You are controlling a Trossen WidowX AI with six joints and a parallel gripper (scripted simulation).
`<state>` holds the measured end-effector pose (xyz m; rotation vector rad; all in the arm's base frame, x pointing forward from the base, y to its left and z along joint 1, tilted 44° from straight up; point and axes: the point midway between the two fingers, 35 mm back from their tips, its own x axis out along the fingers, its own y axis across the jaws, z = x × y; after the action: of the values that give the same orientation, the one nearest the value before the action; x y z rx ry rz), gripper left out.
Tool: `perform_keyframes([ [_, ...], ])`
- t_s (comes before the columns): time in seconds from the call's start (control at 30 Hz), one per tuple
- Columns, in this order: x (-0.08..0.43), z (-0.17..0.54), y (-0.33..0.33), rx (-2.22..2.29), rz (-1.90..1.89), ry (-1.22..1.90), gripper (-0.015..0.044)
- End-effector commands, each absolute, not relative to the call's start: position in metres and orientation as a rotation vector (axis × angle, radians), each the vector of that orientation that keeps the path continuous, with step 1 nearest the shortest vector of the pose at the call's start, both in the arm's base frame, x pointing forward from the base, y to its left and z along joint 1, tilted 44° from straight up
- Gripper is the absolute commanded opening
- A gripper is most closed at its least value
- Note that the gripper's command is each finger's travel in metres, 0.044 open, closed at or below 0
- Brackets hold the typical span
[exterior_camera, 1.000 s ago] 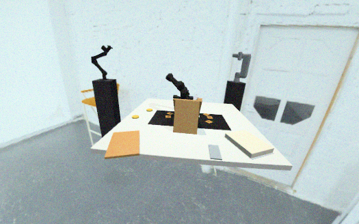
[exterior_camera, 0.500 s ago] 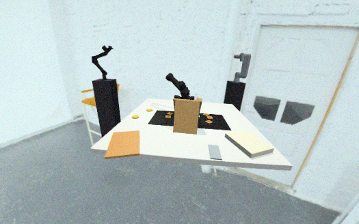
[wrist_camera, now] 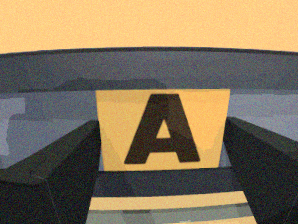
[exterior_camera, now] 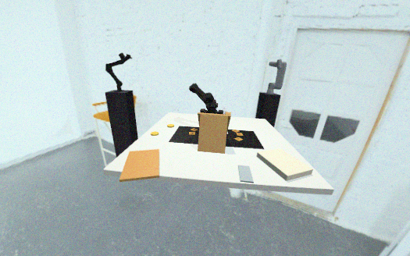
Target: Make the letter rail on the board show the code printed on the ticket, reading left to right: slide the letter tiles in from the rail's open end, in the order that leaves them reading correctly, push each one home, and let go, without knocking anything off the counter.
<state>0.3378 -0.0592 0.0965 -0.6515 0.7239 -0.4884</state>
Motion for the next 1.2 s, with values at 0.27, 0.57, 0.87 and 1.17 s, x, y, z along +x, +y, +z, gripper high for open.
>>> perform_keyframes([
  [0.27, 0.339, 0.091, -0.054, -0.650, -0.495, 0.723, 0.0000],
  [0.57, 0.340, 0.087, -0.050, -0.649, -0.495, 0.723, 0.0000],
  [0.87, 0.341, 0.083, -0.046, -0.649, -0.495, 0.723, 0.0000],
  [1.17, 0.343, 0.079, -0.042, -0.649, -0.494, 0.723, 0.0000],
])
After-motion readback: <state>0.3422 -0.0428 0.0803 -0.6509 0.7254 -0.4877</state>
